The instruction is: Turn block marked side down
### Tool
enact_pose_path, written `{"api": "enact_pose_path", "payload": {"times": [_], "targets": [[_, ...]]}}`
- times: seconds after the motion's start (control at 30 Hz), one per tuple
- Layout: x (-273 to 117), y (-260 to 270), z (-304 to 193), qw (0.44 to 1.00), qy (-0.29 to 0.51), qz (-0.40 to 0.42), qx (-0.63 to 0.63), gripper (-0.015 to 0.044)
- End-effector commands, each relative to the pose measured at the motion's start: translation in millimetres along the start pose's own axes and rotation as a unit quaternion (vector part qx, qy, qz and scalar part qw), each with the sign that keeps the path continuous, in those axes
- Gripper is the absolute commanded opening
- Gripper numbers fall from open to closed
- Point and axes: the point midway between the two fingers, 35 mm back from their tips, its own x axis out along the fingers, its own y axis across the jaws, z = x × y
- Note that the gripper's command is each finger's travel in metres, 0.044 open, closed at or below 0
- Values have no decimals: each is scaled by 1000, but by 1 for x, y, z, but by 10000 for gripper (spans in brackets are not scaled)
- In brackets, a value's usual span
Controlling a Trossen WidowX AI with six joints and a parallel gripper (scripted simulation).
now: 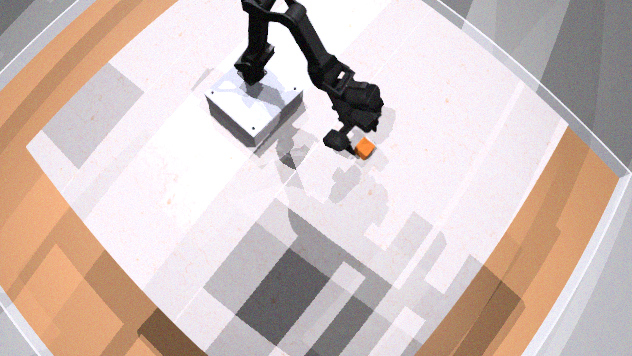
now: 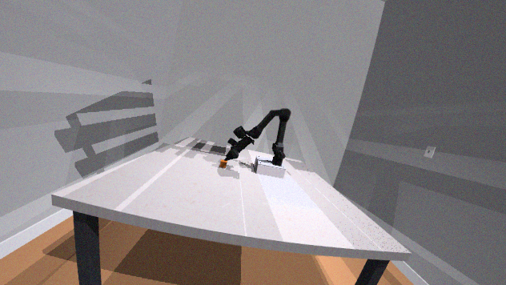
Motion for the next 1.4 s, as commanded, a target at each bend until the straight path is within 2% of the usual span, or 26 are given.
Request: {"api": "enact_pose_path", "payload": {"times": [0.0, 0.23, 0.8, 1.0, 1.13, 1.37], "targets": [[-33, -2, 9, 999, 40, 7, 12, 440], [-32, -1, 11, 999, 51, 7, 11, 440], [-28, -1, 54, 949, 315, 10, 8, 440], [-28, -3, 55, 948, 317, 10, 8, 440], [-2, -2, 35, 948, 317, 10, 8, 440], [6, -1, 29, 948, 317, 10, 8, 440]]}}
